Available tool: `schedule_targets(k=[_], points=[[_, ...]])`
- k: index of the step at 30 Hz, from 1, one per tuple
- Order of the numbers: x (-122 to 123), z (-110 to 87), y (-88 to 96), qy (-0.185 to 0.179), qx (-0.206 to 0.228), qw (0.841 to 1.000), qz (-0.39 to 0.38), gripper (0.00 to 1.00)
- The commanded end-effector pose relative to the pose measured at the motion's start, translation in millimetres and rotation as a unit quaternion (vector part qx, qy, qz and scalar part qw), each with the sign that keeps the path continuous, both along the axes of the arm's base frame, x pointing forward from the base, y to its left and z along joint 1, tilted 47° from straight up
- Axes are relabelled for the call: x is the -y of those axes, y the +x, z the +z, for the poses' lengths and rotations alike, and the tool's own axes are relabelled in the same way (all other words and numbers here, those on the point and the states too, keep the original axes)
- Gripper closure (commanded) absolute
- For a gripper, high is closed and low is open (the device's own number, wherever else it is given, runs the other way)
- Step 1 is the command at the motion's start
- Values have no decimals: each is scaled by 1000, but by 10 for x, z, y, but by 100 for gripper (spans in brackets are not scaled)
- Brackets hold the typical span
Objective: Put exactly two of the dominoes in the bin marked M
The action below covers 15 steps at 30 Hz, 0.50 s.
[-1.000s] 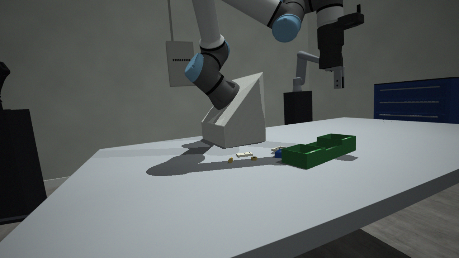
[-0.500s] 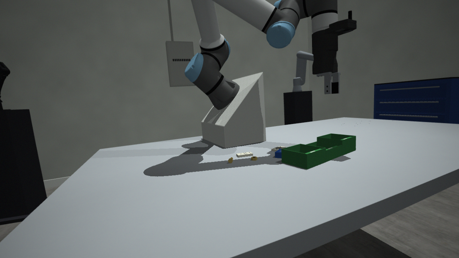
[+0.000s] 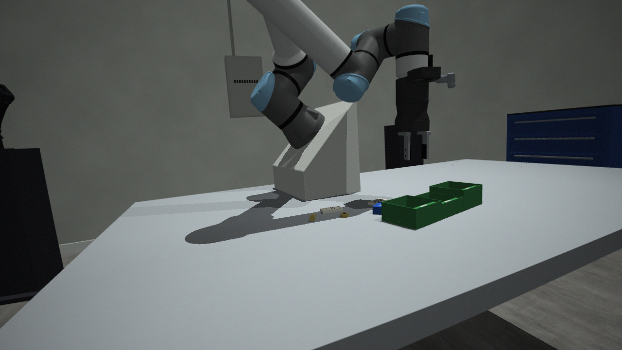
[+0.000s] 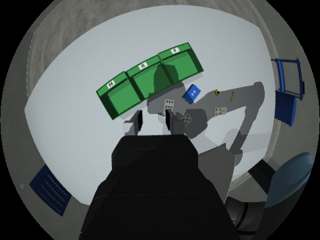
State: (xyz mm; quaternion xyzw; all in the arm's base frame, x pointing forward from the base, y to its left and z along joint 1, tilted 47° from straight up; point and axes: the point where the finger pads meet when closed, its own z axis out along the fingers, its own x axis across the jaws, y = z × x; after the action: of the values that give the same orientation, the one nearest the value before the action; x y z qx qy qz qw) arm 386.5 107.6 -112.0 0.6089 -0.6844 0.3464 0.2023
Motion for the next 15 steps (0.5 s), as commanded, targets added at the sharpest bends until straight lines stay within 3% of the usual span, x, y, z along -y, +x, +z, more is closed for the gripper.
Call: schedule_targets(k=[1, 5, 15], points=[[497, -42, -85, 20, 62, 997, -38, 21], [636, -4, -134, 20, 62, 997, -38, 21], [625, -12, -120, 20, 62, 997, -38, 21]])
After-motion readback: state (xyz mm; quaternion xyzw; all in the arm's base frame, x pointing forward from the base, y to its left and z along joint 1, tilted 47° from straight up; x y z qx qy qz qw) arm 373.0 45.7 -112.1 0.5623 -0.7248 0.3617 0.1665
